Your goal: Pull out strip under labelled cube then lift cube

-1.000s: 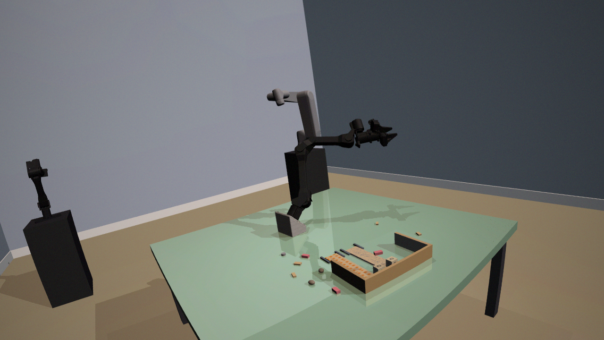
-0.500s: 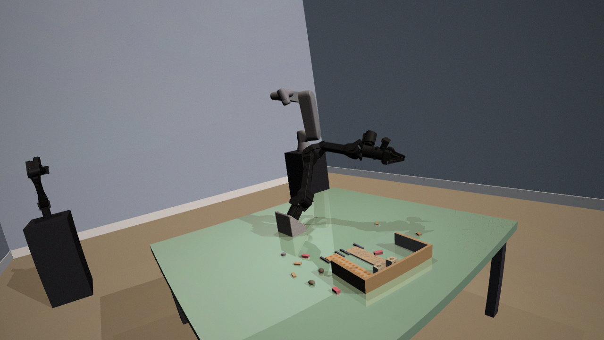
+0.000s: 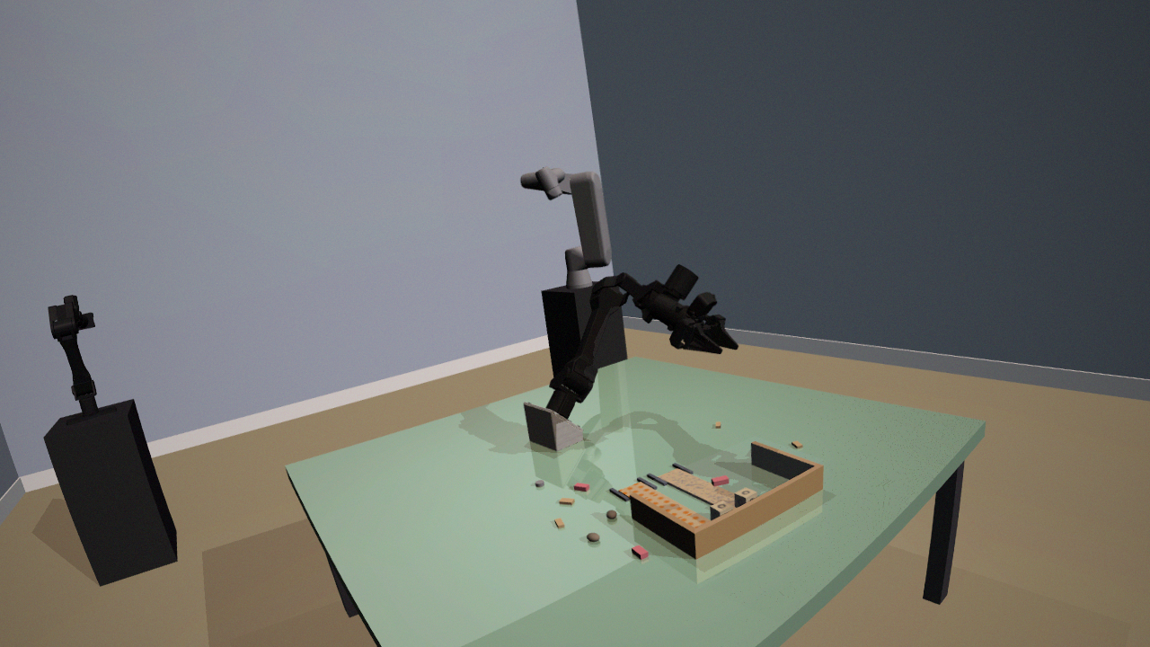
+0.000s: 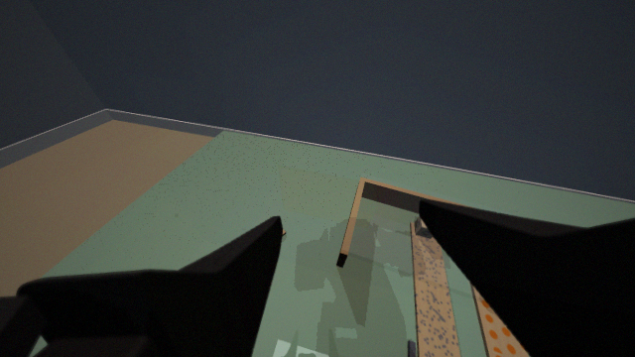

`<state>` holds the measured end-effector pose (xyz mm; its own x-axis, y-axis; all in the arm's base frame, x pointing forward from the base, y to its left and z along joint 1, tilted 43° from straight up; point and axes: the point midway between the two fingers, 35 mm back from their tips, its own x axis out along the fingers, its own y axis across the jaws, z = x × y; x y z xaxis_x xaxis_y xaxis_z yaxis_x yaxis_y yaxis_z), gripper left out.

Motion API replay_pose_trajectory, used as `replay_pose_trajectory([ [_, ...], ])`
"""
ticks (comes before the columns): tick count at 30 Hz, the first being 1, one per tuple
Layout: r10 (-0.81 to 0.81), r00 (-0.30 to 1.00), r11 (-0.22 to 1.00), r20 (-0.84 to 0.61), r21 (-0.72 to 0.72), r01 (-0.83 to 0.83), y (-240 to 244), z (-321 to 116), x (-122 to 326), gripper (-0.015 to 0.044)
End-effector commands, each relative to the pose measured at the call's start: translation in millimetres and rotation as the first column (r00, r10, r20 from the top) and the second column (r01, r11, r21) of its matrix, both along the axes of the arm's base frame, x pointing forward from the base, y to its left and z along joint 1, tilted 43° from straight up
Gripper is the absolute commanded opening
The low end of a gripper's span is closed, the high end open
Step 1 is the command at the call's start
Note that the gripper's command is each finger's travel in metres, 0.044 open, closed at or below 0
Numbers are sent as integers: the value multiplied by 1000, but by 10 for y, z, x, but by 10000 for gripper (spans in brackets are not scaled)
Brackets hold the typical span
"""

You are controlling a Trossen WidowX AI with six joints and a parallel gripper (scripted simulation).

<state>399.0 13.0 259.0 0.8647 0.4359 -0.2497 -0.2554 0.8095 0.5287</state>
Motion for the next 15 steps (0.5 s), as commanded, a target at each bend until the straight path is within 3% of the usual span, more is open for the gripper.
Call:
replay_pose_trajectory([
  [1,-21,993,1000,-116,8,22,-417,-582,-145,400],
  [9,-54,962,990,-267,114,87,-1005,-1434,-687,400],
  [15,-56,960,988,-273,124,92,-1029,-1476,-727,400],
])
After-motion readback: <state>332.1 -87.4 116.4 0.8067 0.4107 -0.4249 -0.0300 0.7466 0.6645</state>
